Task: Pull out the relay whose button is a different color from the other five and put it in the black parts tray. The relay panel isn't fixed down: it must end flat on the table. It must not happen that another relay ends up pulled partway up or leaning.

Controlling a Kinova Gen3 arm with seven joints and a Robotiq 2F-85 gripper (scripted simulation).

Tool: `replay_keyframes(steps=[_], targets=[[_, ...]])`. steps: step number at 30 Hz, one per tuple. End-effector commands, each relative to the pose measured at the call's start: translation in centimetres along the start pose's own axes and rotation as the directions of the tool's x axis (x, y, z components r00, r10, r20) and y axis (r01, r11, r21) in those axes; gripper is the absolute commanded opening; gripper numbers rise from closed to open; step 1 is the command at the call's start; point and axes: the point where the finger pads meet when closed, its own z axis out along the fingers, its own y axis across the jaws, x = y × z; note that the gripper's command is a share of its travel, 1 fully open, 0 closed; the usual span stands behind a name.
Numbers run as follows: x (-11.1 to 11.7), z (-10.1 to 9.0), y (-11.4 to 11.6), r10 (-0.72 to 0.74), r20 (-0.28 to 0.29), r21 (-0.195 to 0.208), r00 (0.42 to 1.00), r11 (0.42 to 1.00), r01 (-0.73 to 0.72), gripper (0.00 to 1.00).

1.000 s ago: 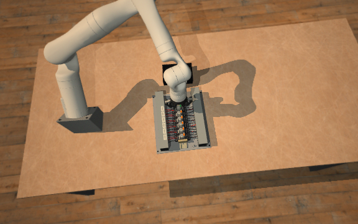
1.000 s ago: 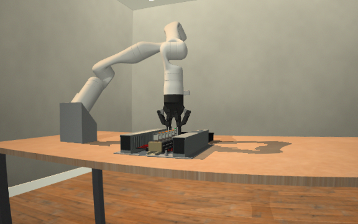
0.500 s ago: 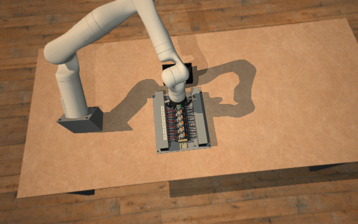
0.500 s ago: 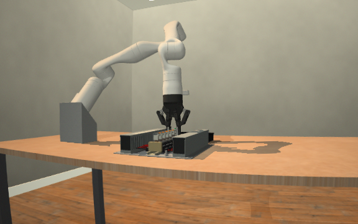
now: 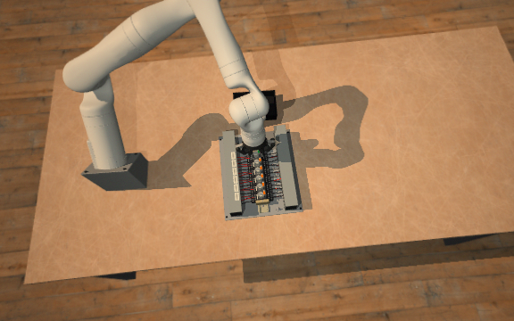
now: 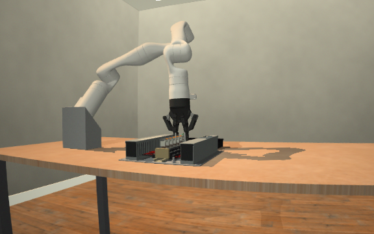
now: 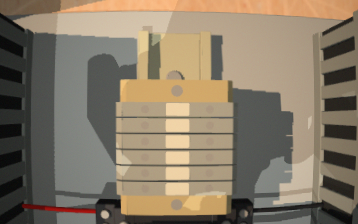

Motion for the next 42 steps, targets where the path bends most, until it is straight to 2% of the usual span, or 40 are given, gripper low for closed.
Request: replay_keyframes(steps=[1, 9, 35, 42], targets=[[-0.03, -0.11, 0.07, 0.0, 0.001, -0.009, 1.0, 1.0, 0.0, 0.0], [-0.03, -0.12, 0.06, 0.0, 0.001, -0.012, 1.0, 1.0, 0.0, 0.0], [-0.03, -0.14, -0.07, 0.0, 0.001, -0.061, 1.0, 0.998, 0.0, 0.0], [-0.03, -0.14, -0.07, 0.0, 0.001, -0.061, 1.0, 0.998, 0.0, 0.0]])
